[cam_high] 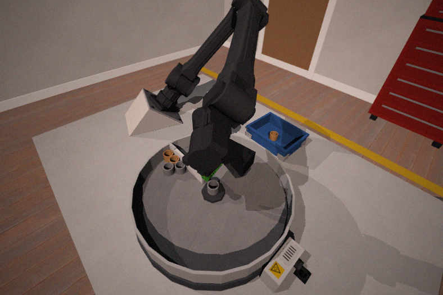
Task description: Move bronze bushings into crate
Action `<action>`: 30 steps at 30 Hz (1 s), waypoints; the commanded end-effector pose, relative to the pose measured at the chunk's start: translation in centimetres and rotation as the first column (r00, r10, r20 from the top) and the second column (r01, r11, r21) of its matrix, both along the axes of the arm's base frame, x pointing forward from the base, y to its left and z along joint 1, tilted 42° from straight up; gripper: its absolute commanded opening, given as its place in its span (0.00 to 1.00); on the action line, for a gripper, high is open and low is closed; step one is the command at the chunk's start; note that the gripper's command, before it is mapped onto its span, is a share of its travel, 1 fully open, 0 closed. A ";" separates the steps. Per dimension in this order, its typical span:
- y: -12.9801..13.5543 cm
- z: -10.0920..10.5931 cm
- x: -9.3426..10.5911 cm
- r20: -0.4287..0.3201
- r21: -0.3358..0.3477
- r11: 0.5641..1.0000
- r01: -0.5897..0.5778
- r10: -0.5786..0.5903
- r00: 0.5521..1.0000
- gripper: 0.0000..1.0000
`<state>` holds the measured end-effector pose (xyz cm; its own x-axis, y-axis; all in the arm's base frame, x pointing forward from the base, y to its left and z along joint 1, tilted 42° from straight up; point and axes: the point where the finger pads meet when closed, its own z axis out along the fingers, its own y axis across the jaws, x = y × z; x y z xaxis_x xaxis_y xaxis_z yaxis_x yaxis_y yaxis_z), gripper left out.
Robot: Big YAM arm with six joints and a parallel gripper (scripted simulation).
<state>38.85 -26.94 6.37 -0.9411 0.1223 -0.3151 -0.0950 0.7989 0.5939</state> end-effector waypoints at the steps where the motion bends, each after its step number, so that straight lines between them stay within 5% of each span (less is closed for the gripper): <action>1: -3.2 3.2 1.0 0.065 -0.069 0.997 0.018 -0.013 0.998 0.14; 30: -3.1 3.2 1.2 0.067 -0.072 0.997 0.014 -0.009 0.998 0.14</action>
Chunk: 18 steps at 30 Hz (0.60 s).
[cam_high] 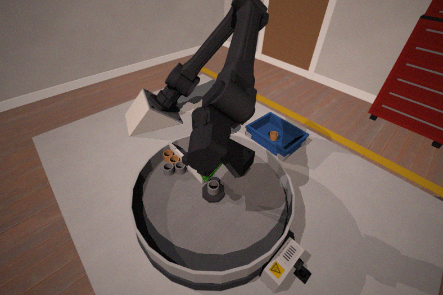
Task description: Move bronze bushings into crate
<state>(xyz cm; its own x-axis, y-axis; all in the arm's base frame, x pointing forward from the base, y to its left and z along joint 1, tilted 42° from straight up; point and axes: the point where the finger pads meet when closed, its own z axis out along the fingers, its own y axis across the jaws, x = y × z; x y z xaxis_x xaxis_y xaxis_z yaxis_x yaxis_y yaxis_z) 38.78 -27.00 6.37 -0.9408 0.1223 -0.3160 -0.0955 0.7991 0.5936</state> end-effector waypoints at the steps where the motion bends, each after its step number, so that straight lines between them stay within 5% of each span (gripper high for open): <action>1: -3.0 3.2 1.3 0.066 -0.071 0.997 0.014 -0.009 0.998 0.14; 6: -3.6 2.6 0.5 0.077 -0.090 0.996 0.018 -0.011 0.997 0.13; 9: -1.8 -2.0 -7.0 0.041 -0.054 0.998 0.014 -0.012 0.999 0.13; 14: -1.2 -6.0 -13.4 0.024 -0.027 1.000 0.012 -0.011 1.000 0.13; 16: -0.9 -5.9 -13.6 0.015 -0.011 1.000 0.012 -0.012 1.000 0.13; 18: -3.1 -4.4 -12.4 0.048 -0.065 0.998 0.015 -0.012 0.999 0.13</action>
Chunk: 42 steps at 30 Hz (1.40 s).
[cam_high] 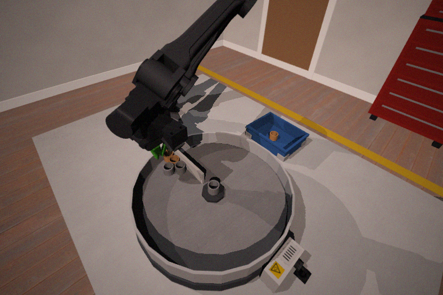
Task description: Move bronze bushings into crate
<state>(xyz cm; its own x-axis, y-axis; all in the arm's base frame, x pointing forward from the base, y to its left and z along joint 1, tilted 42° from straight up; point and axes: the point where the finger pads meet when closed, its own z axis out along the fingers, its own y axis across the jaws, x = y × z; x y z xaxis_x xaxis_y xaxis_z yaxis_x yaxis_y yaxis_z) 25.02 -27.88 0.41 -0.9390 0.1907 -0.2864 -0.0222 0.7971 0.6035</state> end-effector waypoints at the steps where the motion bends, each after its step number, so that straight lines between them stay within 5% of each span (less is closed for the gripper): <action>1: -2.2 1.5 1.4 0.073 -0.079 0.995 -0.054 0.060 0.996 0.13; 2: -1.5 2.2 2.6 0.084 -0.100 0.991 -0.086 0.095 0.992 0.13; 8: -2.4 2.0 1.5 0.081 -0.098 0.994 -0.053 0.061 0.995 0.13; 42: -1.8 1.7 2.1 0.075 -0.087 0.994 -0.070 0.077 0.994 0.13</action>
